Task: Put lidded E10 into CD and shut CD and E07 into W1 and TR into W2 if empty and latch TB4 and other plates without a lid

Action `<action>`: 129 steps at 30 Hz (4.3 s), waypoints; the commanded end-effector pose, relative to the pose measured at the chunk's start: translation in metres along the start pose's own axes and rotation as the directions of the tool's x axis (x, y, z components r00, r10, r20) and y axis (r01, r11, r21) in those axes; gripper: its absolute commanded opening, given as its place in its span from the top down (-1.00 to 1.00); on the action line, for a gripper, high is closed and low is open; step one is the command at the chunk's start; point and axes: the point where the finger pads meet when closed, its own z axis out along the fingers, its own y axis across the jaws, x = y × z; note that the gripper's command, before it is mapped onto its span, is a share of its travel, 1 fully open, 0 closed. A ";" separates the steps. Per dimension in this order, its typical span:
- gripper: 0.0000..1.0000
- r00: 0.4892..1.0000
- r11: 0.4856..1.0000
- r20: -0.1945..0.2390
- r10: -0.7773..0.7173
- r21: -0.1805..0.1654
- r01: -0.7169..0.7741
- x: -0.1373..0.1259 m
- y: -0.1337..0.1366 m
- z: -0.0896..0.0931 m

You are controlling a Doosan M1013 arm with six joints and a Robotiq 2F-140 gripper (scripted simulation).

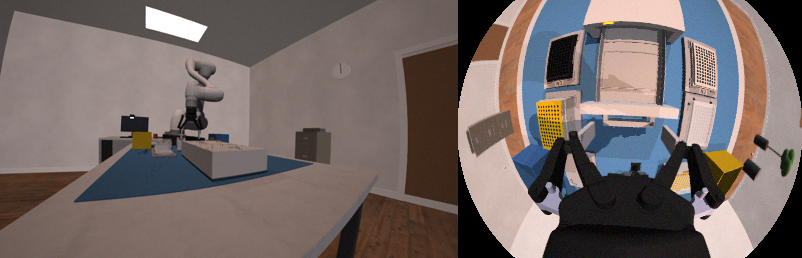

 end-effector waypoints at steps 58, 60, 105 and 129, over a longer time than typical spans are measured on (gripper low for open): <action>-0.33 1.000 1.000 0.000 -0.008 0.000 0.008 0.000 0.020 -0.058; -0.33 1.000 1.000 0.000 -0.008 0.000 0.008 0.000 0.028 -0.059; -0.33 1.000 1.000 0.000 -0.008 0.000 0.008 0.003 0.184 -0.065; -0.33 1.000 1.000 0.000 -0.008 0.000 0.008 0.003 0.201 -0.054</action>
